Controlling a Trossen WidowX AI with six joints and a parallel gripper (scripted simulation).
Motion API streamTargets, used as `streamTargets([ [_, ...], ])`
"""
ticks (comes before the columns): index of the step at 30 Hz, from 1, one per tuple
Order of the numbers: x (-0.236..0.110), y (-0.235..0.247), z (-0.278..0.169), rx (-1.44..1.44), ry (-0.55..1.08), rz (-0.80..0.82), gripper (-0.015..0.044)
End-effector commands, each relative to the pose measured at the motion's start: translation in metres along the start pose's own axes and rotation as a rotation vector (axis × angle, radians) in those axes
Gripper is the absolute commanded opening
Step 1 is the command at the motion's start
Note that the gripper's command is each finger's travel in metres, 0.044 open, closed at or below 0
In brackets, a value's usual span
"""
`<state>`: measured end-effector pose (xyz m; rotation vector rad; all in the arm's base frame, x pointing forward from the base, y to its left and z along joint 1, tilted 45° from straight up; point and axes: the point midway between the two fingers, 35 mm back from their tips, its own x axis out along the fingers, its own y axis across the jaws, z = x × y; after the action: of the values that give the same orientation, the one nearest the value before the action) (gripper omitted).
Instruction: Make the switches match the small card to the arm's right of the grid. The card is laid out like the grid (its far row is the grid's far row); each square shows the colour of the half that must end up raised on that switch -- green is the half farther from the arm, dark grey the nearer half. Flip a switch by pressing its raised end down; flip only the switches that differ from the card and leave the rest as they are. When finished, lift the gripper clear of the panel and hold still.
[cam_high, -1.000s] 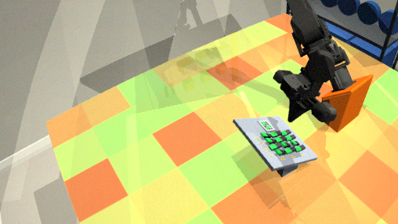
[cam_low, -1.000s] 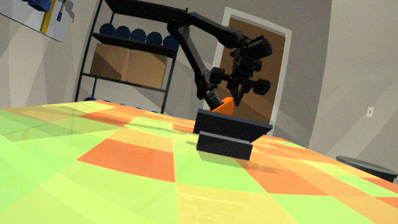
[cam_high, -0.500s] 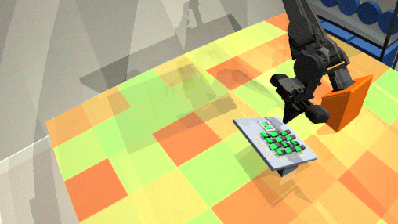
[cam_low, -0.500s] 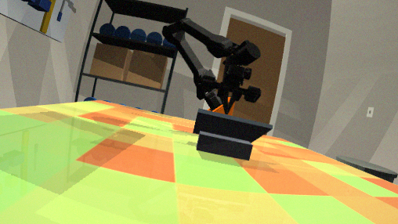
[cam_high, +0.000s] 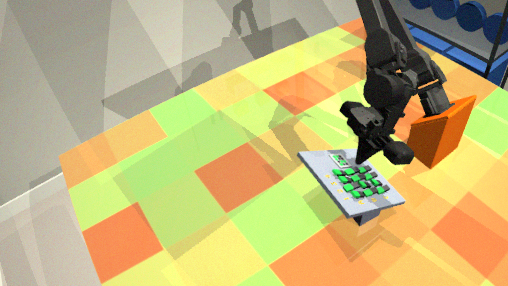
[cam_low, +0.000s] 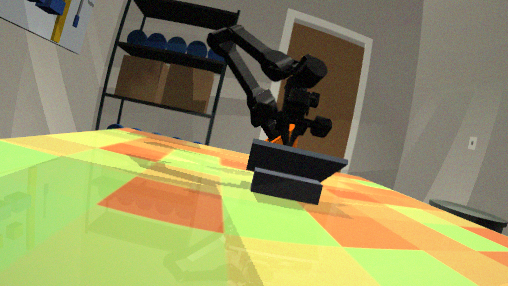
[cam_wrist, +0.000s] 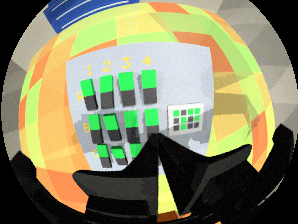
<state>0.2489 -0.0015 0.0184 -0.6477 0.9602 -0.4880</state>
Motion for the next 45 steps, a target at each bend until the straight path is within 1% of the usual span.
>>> streamTargets([
  [1, 0.0066, 0.0012, -0.0037, -0.013, 0.01, 0.0, 0.0],
  [6, 0.0117, 0.0011, -0.0039, -0.013, 0.009, 0.0, 0.0],
  [45, 0.0133, 0.001, -0.004, -0.013, 0.009, 0.0, 0.0],
])
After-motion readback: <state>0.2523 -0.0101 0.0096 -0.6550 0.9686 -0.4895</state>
